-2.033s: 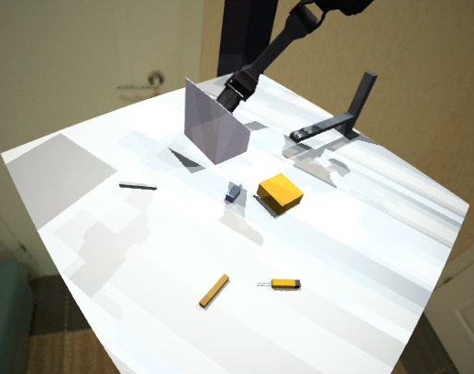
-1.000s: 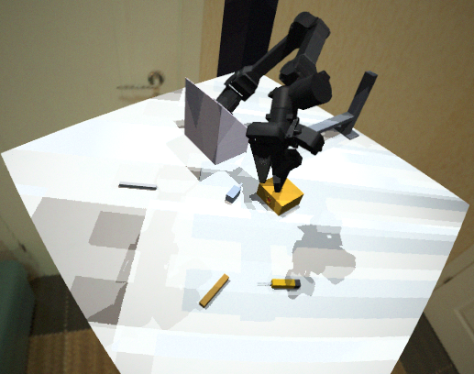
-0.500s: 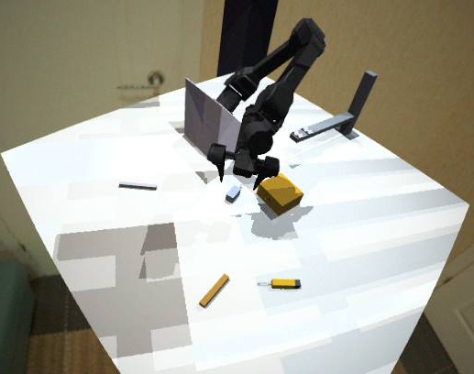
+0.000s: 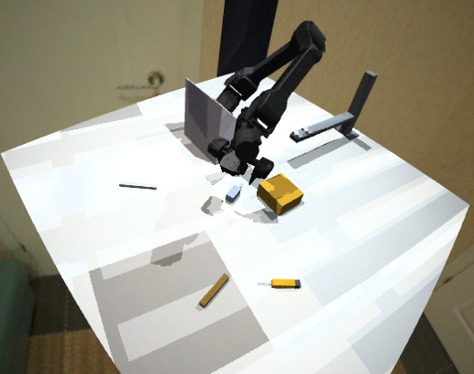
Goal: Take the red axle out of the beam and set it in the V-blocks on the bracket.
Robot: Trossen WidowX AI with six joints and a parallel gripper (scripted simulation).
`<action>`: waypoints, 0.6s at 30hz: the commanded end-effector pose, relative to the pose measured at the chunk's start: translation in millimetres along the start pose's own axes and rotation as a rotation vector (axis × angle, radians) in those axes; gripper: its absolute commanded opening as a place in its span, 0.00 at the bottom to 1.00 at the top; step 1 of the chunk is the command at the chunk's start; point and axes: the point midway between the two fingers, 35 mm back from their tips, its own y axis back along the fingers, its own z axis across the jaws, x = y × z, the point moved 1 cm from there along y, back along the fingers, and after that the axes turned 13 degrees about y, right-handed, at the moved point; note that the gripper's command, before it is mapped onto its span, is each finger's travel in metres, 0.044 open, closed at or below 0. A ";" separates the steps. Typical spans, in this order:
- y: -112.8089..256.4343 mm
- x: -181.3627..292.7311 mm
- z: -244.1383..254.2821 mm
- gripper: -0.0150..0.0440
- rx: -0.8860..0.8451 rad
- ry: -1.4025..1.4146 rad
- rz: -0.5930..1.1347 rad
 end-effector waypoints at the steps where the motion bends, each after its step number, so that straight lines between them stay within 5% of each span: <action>1: -20.4 3.4 -0.5 1.00 0.000 -0.009 0.015; 18: -50.4 4.8 -0.5 1.00 -0.001 -0.011 0.017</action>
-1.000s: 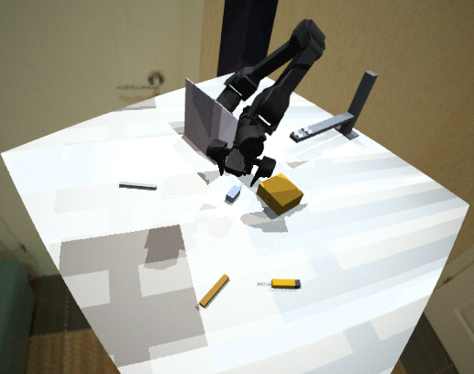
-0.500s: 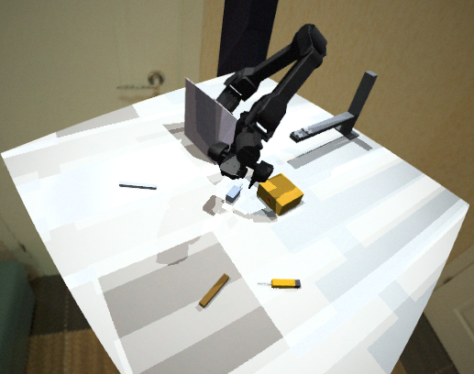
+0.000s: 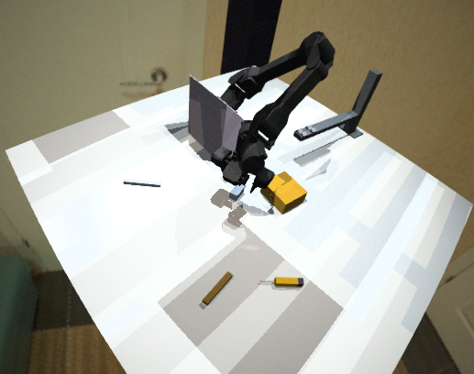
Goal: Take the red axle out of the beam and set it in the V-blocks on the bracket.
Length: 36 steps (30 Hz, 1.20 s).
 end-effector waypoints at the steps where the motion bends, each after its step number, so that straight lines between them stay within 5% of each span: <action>1: -5.4 1.8 -0.9 1.00 -0.002 -0.009 0.008; 25: -41.2 3.0 -0.8 1.00 -0.003 -0.008 0.010; 36: -41.2 3.0 -0.8 0.51 -0.003 -0.008 0.010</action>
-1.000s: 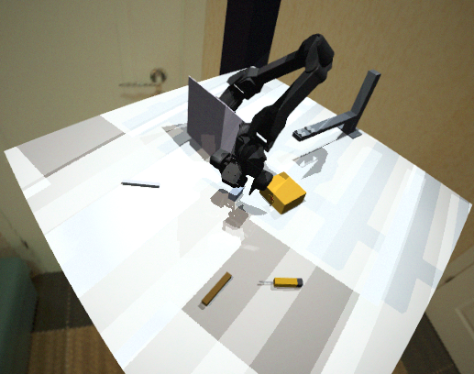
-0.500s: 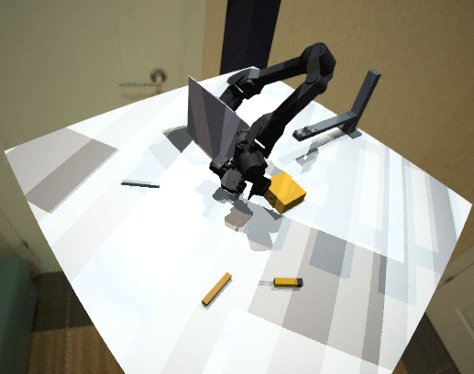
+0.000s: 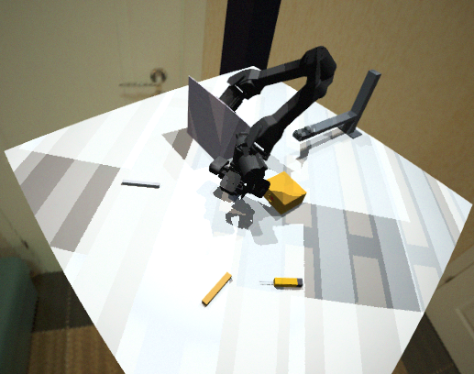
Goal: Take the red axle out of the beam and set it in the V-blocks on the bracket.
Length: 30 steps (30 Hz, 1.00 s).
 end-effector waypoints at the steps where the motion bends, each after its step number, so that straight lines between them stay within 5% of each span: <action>1: -0.7 0.8 0.1 0.47 -0.004 -0.005 0.004; 11: 0.3 0.6 0.2 0.25 -0.004 -0.005 0.004; 30: 82.3 -3.1 0.4 0.25 -0.001 -0.004 0.000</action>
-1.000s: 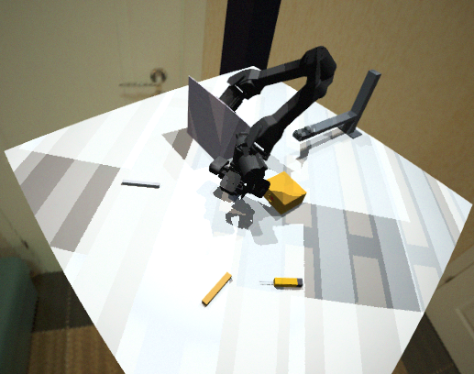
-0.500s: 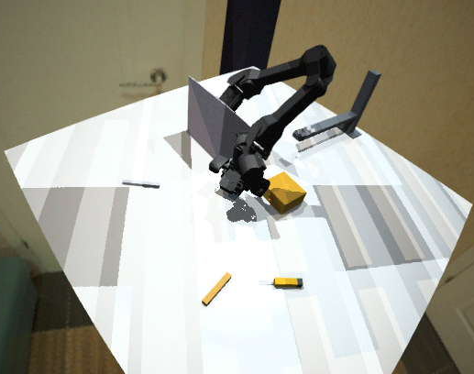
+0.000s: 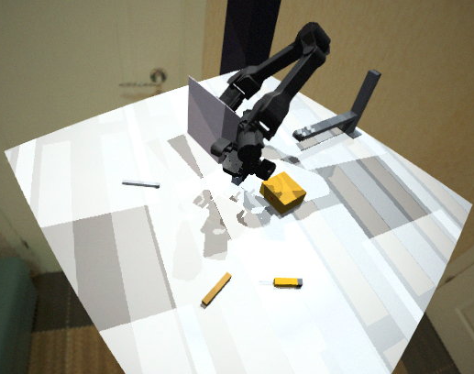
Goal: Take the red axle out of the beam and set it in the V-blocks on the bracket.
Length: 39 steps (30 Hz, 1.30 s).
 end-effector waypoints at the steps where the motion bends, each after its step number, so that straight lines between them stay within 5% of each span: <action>1: 6.5 -0.2 0.4 0.25 0.007 0.008 0.001; 20: 3.8 0.6 1.4 0.25 0.007 -0.422 0.000; 39: 7.0 -39.8 60.3 0.25 0.005 -0.478 -0.001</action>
